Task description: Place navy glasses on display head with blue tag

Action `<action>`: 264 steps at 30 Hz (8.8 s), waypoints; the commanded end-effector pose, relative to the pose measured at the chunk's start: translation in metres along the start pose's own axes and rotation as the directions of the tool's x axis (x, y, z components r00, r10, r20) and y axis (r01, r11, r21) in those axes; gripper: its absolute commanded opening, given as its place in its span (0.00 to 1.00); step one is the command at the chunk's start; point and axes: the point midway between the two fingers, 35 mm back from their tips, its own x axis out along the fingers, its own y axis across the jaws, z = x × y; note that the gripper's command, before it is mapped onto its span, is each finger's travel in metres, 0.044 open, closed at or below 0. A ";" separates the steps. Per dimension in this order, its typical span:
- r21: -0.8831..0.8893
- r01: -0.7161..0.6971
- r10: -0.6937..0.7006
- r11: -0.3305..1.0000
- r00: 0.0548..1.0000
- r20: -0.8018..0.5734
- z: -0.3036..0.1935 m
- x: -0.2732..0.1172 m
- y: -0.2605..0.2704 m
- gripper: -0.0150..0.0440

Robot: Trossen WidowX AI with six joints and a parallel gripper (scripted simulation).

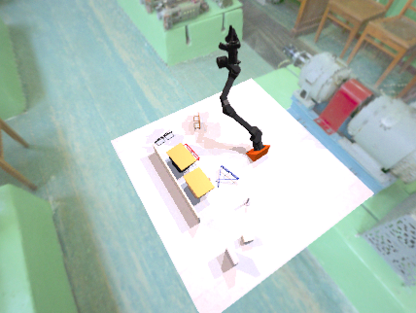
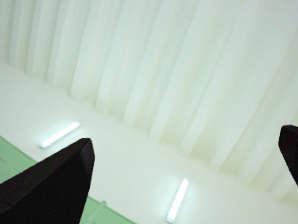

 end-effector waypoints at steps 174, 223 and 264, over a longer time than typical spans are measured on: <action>0.757 -0.145 0.309 -0.637 -0.948 0.078 0.095 -0.737 -0.414 0.46; 0.756 -0.146 0.306 -0.638 -0.949 0.076 0.091 -0.648 -0.447 0.25; 0.350 -0.254 0.296 -0.902 -0.953 0.071 -0.028 -0.690 -0.587 0.25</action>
